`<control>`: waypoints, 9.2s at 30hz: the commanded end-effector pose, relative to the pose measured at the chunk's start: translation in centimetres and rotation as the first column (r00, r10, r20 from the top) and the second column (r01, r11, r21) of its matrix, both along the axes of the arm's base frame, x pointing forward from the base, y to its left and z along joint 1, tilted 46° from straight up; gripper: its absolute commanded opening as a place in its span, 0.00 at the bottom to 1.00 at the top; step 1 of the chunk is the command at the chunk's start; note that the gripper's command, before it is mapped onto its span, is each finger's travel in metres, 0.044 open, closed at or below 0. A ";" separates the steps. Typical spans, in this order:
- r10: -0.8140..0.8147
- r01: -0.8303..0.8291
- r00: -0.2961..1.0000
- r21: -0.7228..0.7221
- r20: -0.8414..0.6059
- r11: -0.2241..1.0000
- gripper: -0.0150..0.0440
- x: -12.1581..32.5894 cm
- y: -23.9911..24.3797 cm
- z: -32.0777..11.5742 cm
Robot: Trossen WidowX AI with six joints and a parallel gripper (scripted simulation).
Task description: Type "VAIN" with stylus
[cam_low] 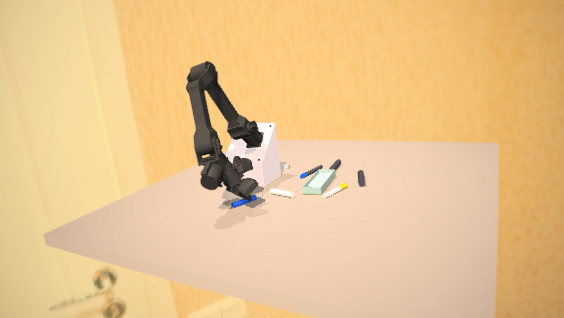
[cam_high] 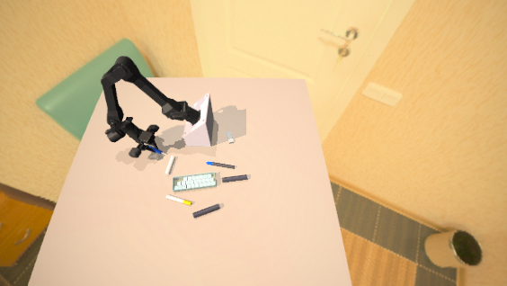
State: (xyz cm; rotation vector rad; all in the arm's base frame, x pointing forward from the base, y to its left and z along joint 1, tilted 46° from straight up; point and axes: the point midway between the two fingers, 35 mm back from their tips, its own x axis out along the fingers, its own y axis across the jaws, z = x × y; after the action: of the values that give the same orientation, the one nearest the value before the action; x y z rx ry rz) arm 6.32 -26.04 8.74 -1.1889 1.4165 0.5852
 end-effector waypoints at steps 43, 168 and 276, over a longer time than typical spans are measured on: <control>-0.512 0.481 0.859 0.339 0.002 0.808 0.25 8.1 5.0 0.5; -0.673 0.655 -0.729 -0.162 0.125 -0.738 0.39 21.2 19.6 -13.6; -0.673 0.654 -0.729 -0.162 0.125 -0.739 0.25 19.7 17.9 -8.5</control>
State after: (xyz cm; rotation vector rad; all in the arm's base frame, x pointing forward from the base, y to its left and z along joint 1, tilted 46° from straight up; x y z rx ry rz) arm 26.20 -7.85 0.01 0.8896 1.8980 -1.1974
